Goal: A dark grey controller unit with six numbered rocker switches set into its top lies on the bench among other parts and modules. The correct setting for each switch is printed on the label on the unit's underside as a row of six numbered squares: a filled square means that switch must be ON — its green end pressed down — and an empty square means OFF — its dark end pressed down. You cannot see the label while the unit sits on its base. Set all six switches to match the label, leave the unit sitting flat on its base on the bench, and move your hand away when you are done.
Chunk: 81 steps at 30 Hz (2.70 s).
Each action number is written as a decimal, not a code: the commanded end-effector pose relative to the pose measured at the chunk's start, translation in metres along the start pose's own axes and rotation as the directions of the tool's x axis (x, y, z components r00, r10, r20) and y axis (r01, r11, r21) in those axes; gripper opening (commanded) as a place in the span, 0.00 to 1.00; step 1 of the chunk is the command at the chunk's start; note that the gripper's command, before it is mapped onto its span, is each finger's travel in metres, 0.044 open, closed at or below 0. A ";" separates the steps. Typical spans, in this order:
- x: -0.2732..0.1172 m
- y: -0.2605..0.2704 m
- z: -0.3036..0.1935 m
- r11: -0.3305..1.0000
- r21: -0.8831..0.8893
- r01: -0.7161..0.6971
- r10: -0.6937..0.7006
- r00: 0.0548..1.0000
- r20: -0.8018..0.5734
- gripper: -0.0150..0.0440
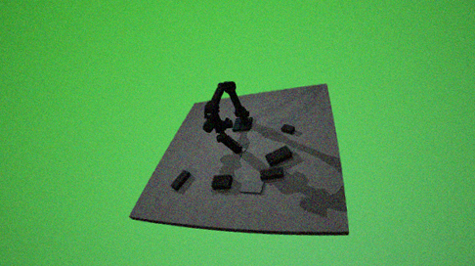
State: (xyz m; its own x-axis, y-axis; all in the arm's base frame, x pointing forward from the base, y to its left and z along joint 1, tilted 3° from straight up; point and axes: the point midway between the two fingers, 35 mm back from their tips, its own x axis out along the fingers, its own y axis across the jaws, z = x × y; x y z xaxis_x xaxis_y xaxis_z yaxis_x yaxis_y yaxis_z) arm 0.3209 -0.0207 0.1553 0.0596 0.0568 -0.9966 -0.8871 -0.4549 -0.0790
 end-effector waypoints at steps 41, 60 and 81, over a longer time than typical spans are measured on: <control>0.020 0.001 -0.032 1.000 -0.002 -0.012 0.012 1.000 -0.004 0.83; 0.030 0.001 -0.044 1.000 -0.002 -0.012 0.012 1.000 -0.004 0.83; 0.042 0.001 -0.056 1.000 -0.002 -0.012 0.012 1.000 -0.005 0.83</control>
State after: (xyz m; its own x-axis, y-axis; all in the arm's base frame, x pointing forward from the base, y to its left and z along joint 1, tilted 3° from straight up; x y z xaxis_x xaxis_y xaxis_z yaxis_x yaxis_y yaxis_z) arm 0.3482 -0.0697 0.1198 0.0711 0.0387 -0.9967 -0.8892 -0.4502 -0.0809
